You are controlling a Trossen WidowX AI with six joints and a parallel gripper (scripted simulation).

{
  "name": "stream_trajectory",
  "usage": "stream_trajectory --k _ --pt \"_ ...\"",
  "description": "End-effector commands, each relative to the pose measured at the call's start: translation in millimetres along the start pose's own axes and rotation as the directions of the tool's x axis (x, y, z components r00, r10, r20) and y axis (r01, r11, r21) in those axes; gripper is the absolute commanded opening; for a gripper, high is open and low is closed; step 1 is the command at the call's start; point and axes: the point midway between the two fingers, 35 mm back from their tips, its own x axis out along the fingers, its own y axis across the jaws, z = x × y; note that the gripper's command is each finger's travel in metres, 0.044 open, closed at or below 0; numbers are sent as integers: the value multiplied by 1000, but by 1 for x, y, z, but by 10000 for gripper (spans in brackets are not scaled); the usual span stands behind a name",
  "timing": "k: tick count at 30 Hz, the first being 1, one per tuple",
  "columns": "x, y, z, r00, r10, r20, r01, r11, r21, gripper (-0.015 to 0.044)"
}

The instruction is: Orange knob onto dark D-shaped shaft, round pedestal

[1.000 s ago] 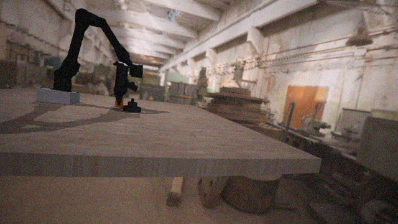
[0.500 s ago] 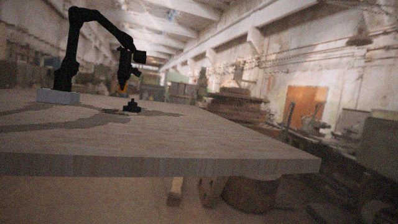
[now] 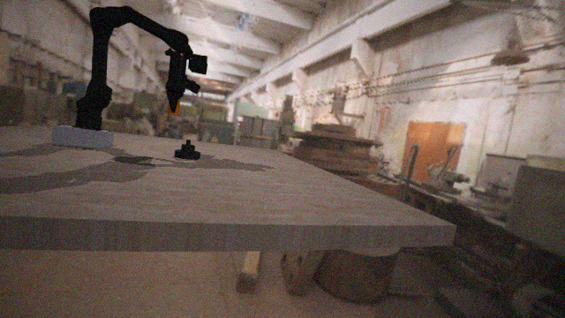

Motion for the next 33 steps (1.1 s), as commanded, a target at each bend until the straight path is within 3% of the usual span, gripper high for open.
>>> stream_trajectory --k 1,33 --pt "1 -6 6 1000 -1 1 1 1000 -4 0" --pt "36 -84 49 1000 -8 5 8 1000 -4 0"
